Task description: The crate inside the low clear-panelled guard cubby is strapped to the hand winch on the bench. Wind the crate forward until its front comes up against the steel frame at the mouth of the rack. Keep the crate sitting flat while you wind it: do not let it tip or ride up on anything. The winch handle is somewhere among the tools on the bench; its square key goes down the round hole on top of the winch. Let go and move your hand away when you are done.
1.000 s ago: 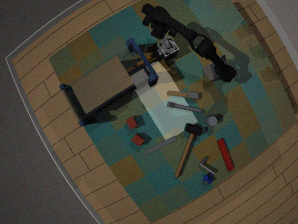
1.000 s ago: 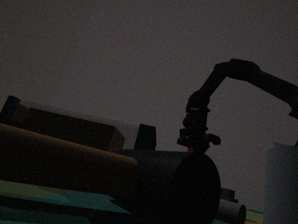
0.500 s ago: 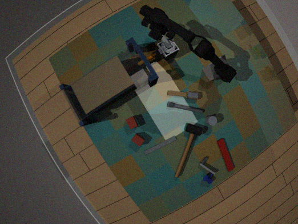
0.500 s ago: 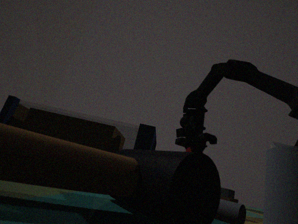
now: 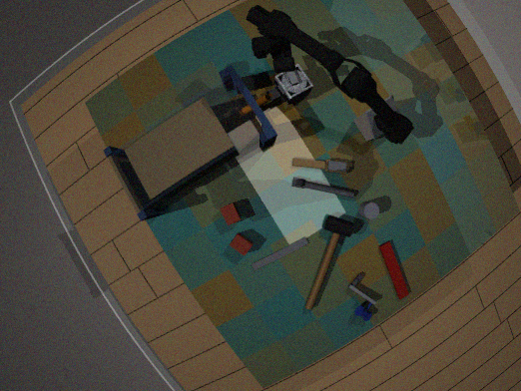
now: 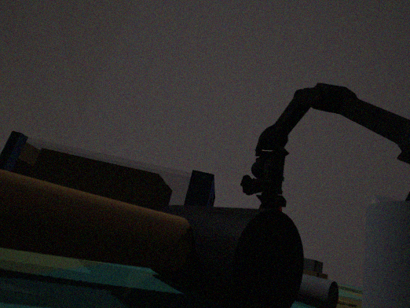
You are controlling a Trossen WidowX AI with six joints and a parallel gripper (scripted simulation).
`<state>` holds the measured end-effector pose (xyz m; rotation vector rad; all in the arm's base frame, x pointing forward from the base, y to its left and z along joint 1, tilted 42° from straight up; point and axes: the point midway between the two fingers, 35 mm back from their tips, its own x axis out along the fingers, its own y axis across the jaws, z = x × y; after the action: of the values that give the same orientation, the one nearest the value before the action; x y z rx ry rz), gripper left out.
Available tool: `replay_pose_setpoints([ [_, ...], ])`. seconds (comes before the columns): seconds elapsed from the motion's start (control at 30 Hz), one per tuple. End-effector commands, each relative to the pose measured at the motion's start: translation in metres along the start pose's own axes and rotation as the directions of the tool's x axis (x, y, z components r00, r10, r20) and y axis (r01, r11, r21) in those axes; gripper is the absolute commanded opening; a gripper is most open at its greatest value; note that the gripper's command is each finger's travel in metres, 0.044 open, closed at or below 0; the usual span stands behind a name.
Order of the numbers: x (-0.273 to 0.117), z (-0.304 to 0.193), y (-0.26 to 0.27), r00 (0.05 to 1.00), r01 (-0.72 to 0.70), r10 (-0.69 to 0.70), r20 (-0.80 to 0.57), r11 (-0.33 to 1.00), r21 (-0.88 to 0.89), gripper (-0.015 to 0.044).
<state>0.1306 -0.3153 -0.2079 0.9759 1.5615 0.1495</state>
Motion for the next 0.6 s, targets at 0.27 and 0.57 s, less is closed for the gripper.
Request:
replay_pose_setpoints([
  [0.27, -0.001, -0.001, -0.002, 1.000, -0.001, 0.000, 0.005, 0.940, 0.341, 0.0053],
  [0.57, -0.001, -0.001, -0.002, 1.000, -0.001, 0.000, 0.005, 0.940, 0.341, 0.0289],
])
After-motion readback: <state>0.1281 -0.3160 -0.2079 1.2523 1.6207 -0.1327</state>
